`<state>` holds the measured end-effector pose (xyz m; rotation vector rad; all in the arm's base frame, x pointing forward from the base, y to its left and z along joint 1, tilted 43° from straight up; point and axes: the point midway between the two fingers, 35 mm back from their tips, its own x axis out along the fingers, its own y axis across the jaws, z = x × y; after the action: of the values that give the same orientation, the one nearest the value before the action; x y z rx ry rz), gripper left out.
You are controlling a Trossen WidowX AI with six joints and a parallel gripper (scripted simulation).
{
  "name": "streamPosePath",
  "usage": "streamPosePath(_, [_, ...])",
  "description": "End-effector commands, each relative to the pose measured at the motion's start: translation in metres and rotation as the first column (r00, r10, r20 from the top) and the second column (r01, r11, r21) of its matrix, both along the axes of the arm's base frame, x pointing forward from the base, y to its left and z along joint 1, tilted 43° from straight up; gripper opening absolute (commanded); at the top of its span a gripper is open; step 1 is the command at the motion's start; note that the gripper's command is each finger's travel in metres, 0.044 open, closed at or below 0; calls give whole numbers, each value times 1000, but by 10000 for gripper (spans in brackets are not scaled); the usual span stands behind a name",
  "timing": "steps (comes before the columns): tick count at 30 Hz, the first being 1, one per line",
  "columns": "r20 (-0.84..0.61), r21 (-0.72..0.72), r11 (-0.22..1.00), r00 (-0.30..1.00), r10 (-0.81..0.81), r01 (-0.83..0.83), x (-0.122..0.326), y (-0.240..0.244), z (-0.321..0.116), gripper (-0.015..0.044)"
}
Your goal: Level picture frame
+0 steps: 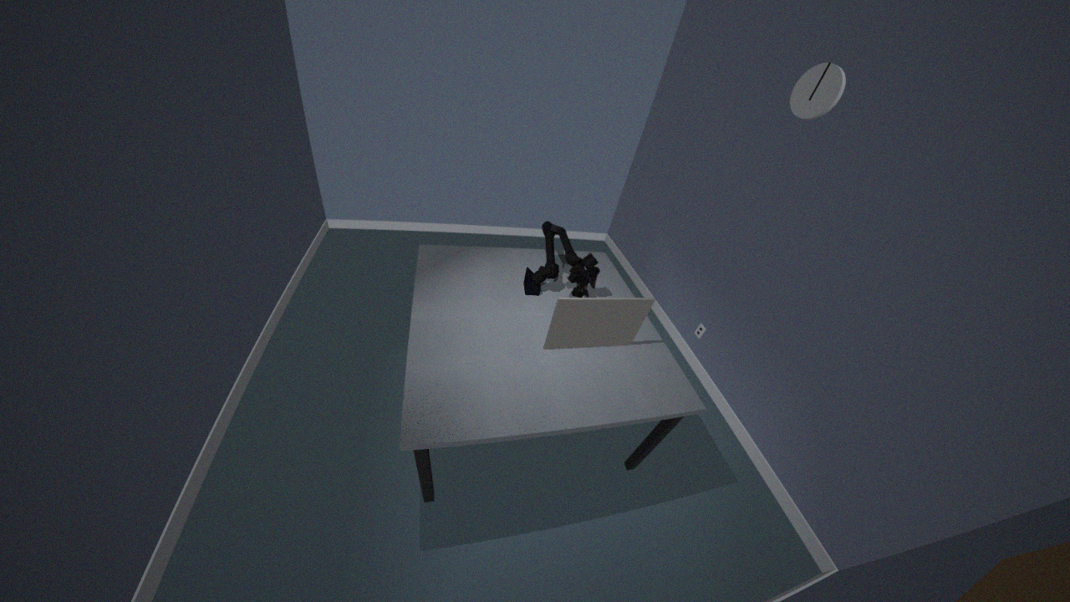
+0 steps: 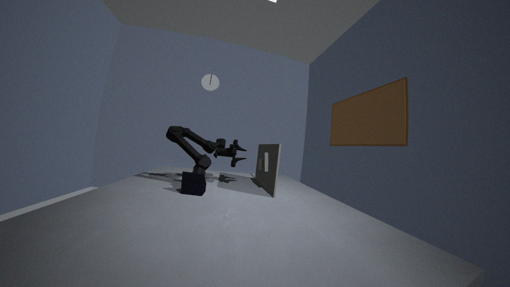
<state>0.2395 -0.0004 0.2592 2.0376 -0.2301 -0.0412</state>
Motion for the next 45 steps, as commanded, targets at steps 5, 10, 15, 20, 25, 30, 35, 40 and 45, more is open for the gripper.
streamPosePath(5, [11, 13, 1000, 1000, 5, -5, 2, 0, 0, 260])
streamPosePath(10, [11, 13, 1000, 1000, 5, -5, 5, 3, 4, 260])
streamPosePath(15, [11, 13, 1000, 1000, 5, -5, 5, 3, 4, 260])
streamPosePath(20, [12, 13, 1000, 1000, 5, -5, 16, 3, 8, 260])
streamPosePath(25, [14, 12, 1000, 1000, 5, -5, 49, -1, 13, 260])
streamPosePath(30, [14, 11, 1000, 1000, 5, -5, 83, -10, 11, 260])
streamPosePath(35, [14, 11, 1000, 1000, 5, -5, 84, -11, 11, 260])
streamPosePath(40, [14, 11, 1000, 1000, 5, -5, 84, -11, 11, 260])
streamPosePath(45, [14, 11, 1000, 1000, 5, -5, 84, -11, 11, 260])
